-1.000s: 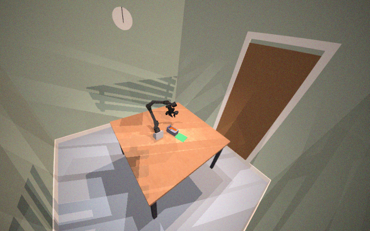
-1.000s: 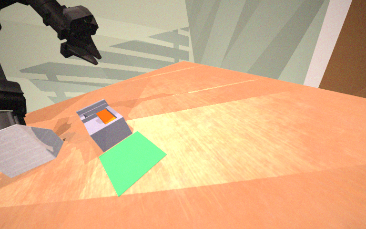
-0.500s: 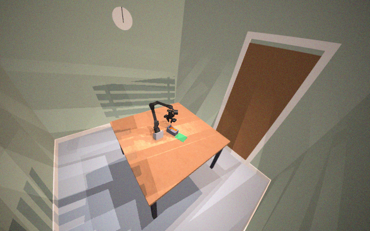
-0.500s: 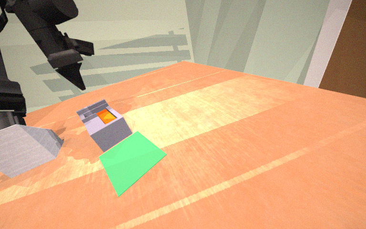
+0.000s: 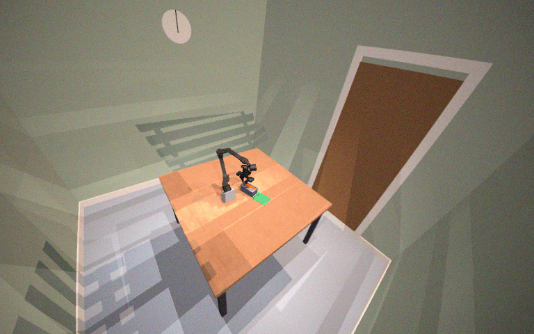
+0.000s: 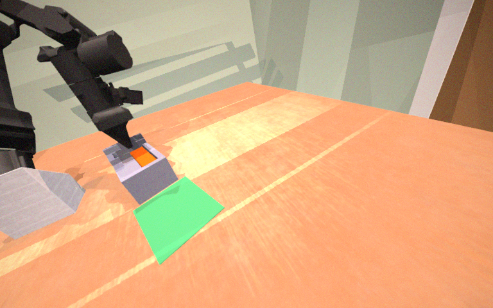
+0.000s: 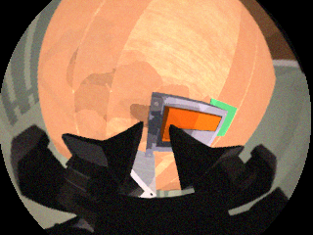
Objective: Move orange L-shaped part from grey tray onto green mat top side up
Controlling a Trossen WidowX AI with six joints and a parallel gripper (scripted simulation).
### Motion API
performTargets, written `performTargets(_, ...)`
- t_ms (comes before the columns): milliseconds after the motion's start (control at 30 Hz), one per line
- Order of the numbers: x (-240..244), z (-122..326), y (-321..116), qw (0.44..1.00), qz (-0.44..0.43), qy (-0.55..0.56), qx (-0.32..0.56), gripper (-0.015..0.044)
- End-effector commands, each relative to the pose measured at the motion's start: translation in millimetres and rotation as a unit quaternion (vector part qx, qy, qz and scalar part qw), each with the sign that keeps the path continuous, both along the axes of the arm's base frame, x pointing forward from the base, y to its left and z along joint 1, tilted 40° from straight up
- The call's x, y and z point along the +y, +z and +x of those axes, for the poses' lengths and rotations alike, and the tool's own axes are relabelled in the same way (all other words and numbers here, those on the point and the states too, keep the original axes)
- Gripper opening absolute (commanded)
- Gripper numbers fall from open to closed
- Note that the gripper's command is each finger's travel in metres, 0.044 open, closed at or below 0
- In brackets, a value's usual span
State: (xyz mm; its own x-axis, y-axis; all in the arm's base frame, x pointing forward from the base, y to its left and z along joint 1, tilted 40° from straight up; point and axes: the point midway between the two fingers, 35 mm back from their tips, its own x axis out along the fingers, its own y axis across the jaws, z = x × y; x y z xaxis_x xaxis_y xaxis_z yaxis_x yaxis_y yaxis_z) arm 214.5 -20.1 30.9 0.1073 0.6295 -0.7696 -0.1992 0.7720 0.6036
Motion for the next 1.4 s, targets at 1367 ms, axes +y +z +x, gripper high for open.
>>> performTargets(1367,25.5,3.9,-28.0,1.000,0.004,-0.001,-0.001,0.0180)
